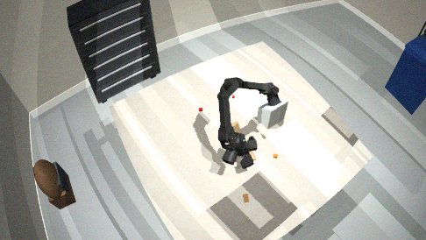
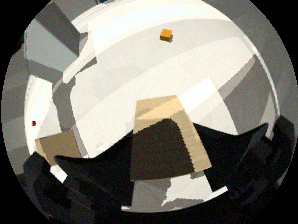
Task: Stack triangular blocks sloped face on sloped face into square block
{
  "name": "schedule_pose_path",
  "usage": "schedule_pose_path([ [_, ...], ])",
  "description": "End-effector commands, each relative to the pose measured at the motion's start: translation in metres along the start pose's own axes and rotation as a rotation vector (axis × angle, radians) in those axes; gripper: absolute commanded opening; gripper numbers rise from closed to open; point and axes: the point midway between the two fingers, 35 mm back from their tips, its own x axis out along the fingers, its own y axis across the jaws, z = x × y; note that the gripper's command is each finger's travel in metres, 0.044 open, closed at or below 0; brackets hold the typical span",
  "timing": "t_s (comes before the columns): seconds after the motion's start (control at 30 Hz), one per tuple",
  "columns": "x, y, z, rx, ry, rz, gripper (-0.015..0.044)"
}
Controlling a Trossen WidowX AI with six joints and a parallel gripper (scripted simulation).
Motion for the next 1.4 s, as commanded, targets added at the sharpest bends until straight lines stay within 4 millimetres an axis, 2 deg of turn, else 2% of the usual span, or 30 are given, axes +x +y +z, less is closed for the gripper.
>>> schedule_pose_path([
  [0.0,-0.001,0.000,0.001,0.002,0.014,-0.001,0.0000],
  [0.7,-0.006,-0.001,0.039,-0.005,0.566,-0.006,0.0000],
  [1.37,0.007,-0.002,0.074,-0.008,1.081,-0.013,0.0000],
])
